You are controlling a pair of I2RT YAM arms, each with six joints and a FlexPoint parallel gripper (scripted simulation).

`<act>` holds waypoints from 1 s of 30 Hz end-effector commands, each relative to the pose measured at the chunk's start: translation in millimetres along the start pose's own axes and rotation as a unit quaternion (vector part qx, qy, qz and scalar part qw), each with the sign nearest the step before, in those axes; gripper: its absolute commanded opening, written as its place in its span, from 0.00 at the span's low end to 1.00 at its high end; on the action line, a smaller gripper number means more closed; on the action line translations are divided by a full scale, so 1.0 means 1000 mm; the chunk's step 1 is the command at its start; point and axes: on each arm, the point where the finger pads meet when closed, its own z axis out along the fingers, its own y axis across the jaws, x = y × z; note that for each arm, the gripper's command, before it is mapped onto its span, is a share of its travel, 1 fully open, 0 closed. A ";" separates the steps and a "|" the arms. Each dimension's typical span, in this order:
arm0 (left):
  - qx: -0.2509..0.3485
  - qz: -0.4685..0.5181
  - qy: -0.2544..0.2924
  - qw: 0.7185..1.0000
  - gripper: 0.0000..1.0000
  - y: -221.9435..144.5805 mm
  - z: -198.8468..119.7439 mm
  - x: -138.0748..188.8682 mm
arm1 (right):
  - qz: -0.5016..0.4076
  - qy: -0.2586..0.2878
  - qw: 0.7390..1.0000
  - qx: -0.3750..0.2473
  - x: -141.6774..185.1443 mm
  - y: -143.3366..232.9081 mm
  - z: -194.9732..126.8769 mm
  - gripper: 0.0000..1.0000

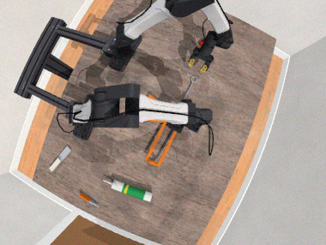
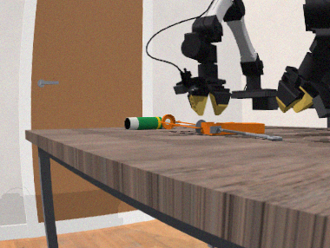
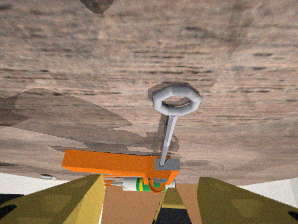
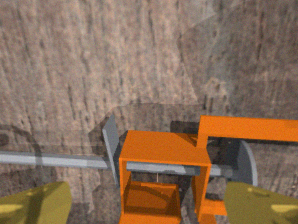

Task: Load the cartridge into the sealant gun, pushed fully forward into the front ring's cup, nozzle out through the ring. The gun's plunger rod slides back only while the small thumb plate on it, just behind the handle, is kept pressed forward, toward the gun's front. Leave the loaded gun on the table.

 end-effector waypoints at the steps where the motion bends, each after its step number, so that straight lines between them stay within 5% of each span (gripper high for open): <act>1: -0.007 -0.003 0.006 1.000 0.52 -0.001 0.002 0.003 | 0.003 0.019 1.000 0.010 0.012 -0.003 0.022 0.78; 6: -0.007 -0.003 0.006 1.000 0.52 -0.001 0.002 0.003 | -0.001 0.016 1.000 0.007 0.008 0.000 0.019 0.78; 7: -0.007 -0.003 0.006 1.000 0.52 -0.001 0.002 0.003 | -0.002 0.016 1.000 0.007 0.006 -0.001 0.015 0.99; 21: -0.007 -0.003 0.006 1.000 0.52 -0.001 0.002 0.003 | 0.007 0.015 1.000 0.019 0.005 -0.028 0.002 0.99; 30: -0.007 -0.003 0.006 1.000 0.52 -0.001 0.002 0.003 | 0.017 0.000 1.000 0.000 -0.005 -0.010 -0.011 0.99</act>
